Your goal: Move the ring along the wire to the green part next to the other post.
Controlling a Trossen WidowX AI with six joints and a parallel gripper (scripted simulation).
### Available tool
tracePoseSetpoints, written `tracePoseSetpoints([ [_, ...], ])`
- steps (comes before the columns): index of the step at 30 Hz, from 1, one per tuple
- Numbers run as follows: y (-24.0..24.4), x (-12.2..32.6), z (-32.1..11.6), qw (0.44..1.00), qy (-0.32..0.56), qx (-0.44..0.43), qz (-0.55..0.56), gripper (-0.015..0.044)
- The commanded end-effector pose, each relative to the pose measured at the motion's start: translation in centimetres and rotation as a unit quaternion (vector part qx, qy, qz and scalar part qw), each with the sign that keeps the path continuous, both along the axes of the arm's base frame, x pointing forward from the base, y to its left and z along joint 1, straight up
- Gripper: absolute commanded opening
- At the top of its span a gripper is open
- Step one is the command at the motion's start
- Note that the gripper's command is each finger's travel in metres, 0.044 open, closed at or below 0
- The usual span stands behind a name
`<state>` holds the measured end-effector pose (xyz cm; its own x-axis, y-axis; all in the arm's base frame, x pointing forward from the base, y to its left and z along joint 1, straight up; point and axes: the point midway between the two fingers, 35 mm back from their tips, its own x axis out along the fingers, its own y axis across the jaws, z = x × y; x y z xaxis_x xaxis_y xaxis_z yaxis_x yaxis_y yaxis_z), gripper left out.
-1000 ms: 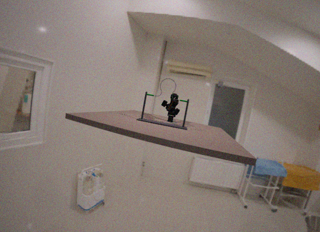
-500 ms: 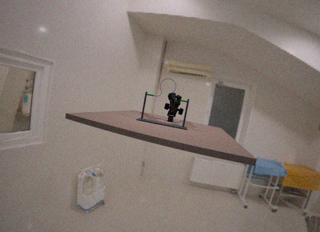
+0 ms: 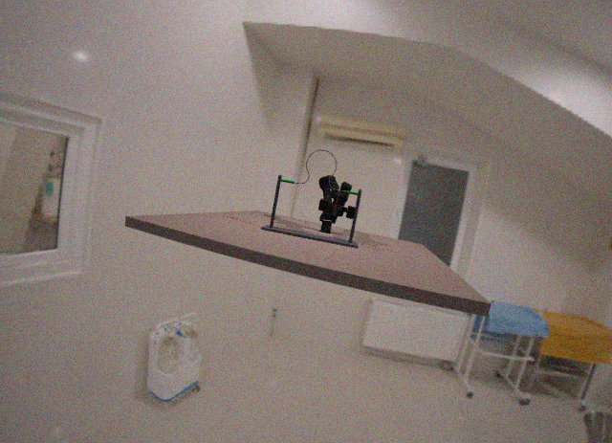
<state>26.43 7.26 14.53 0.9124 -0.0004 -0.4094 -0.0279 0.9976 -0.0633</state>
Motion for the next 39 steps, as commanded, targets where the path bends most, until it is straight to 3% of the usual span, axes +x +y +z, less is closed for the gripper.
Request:
tracePoseSetpoints([
  [1, 0.5, 0.0, 0.3, 1.0, -0.002, 0.007, -0.002, -0.015],
  [39, 4.4, -0.6, 0.3, 1.0, -0.002, 0.012, -0.002, -0.015],
])
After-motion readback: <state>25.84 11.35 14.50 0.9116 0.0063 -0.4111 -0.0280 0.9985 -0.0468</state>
